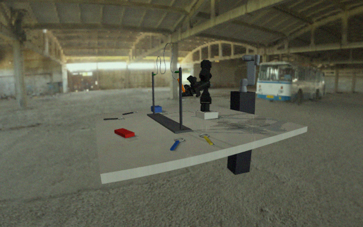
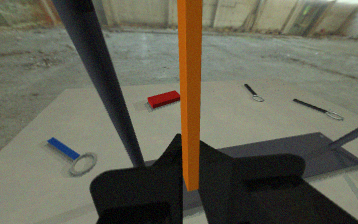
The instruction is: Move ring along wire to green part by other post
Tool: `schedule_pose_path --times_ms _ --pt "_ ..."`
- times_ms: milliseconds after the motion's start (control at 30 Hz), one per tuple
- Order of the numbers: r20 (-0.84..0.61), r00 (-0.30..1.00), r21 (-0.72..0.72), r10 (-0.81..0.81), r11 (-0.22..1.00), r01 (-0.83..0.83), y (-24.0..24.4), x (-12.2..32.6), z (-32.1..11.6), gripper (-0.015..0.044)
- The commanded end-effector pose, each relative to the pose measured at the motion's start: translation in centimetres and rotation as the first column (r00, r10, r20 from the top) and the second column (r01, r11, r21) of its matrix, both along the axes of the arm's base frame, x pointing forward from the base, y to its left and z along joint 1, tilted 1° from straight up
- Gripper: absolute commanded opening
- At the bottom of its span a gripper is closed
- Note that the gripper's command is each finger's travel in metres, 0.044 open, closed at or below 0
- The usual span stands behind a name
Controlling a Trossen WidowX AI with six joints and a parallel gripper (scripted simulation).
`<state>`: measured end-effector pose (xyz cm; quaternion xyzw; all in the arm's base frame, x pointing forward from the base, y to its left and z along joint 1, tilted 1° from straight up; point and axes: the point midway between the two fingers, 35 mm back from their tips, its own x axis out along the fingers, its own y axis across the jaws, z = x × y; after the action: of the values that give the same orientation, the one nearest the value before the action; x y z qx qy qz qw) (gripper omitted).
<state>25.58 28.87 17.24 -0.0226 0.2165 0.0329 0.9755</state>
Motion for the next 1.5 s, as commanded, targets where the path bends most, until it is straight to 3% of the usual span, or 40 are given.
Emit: schedule_pose_path --times_ms 0,267,667,1300,1467 --pt "0.000 1.000 0.000 0.000 1.000 0.000 0.0 0.0 0.0 -0.0045" --pt "-0.001 1.000 0.000 0.000 1.000 0.000 0.0 -0.2 0.1 0.0160" --pt "-0.003 1.000 0.001 -0.005 1.000 0.005 -0.3 -4.5 2.0 0.0160" --pt "-0.003 1.000 0.001 -0.005 1.000 0.005 -0.3 -4.5 2.0 0.0160" --pt "-0.009 1.000 -0.002 -0.001 1.000 0.001 -0.5 -8.3 3.6 0.0291"
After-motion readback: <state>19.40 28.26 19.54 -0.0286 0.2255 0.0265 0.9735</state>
